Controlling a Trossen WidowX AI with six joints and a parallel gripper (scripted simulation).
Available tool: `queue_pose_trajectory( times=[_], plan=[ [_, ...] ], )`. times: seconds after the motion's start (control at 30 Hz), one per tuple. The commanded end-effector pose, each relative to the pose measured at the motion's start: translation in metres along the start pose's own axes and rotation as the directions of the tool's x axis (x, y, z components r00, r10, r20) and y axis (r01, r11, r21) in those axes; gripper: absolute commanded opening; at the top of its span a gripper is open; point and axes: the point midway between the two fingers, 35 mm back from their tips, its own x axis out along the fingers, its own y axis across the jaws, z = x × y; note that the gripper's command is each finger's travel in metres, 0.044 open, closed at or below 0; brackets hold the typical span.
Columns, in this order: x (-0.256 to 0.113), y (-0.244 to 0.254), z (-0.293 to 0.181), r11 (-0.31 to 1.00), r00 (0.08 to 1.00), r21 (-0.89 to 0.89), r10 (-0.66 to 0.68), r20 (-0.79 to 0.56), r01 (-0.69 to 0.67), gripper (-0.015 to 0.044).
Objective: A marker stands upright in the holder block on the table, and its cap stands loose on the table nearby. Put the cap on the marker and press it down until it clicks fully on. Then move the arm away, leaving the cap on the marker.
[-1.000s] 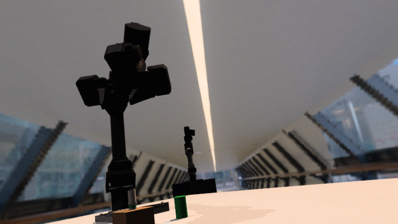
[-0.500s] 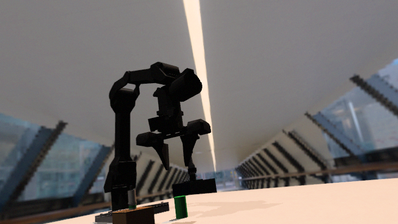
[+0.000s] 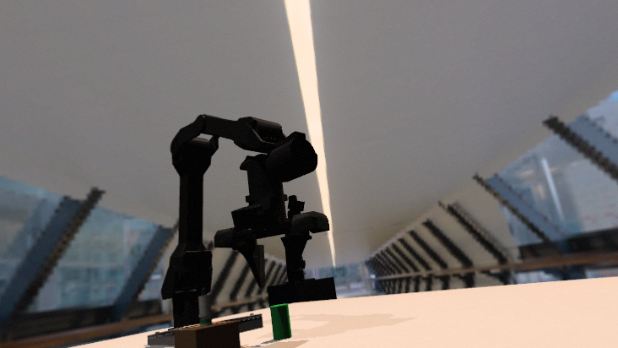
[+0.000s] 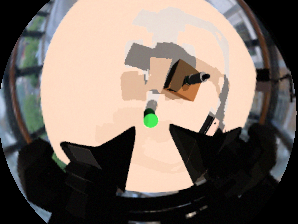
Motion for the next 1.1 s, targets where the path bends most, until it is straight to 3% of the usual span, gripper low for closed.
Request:
queue_pose_trajectory(
  times=[0.0,1.07],
  plan=[
    [0.011,-0.001,-0.002,1.0,1.0,0.005,0.005,-0.002,-0.005,0.0245],
    [0.059,-0.001,-0.002,1.0,1.0,0.005,0.005,-0.002,-0.005,0.0245]
  ],
)
